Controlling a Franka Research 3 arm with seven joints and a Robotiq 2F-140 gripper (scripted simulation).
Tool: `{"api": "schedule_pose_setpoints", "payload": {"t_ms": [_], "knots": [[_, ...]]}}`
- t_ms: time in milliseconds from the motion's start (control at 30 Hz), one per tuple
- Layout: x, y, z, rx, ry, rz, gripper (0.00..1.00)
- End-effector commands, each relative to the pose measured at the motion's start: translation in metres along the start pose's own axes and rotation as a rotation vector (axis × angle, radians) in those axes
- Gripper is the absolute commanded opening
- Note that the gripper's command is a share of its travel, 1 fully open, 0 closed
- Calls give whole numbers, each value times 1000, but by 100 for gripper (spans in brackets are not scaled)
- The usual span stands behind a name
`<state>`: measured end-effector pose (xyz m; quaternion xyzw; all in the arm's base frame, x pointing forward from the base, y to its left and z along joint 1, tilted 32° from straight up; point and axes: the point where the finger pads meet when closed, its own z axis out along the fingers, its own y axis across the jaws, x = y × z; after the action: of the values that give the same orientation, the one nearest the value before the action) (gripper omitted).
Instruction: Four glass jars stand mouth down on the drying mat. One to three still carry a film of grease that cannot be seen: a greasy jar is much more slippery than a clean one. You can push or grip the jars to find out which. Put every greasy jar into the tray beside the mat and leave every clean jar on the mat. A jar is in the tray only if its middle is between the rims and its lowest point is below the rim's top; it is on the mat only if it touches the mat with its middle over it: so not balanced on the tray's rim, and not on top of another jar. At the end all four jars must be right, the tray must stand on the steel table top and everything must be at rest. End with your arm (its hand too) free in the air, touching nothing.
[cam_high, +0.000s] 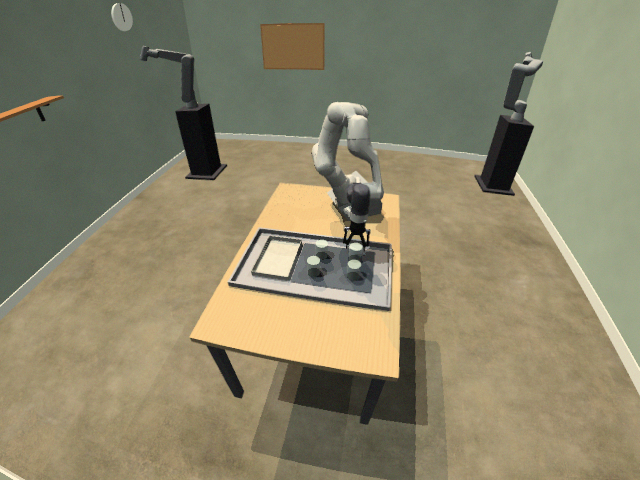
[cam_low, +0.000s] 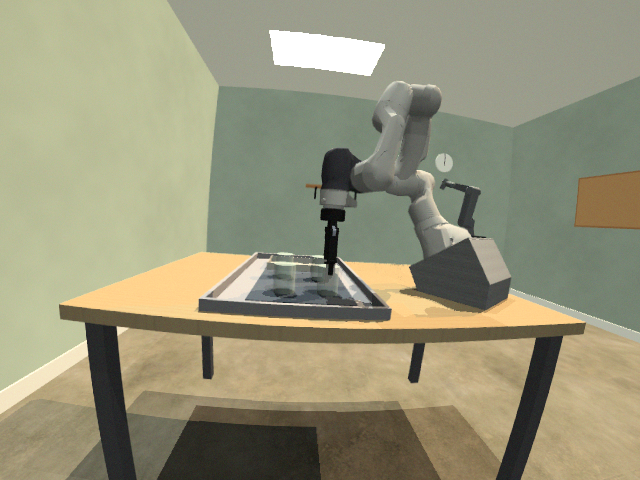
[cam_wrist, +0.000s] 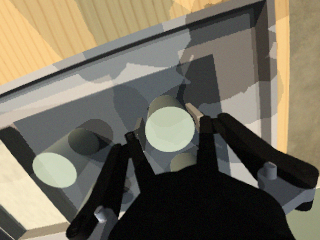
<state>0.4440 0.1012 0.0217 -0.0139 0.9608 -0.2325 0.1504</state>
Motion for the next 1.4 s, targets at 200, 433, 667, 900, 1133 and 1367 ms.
{"api": "schedule_pose_setpoints", "payload": {"t_ms": [200,433,667,900,1133,1367], "knots": [[0,2,0,-2,-2,-10,50],[0,2,0,-2,-2,-10,47],[0,2,0,-2,-2,-10,47],[0,2,0,-2,-2,-10,47],[0,2,0,-2,-2,-10,44],[0,2,0,-2,-2,-10,44]]}}
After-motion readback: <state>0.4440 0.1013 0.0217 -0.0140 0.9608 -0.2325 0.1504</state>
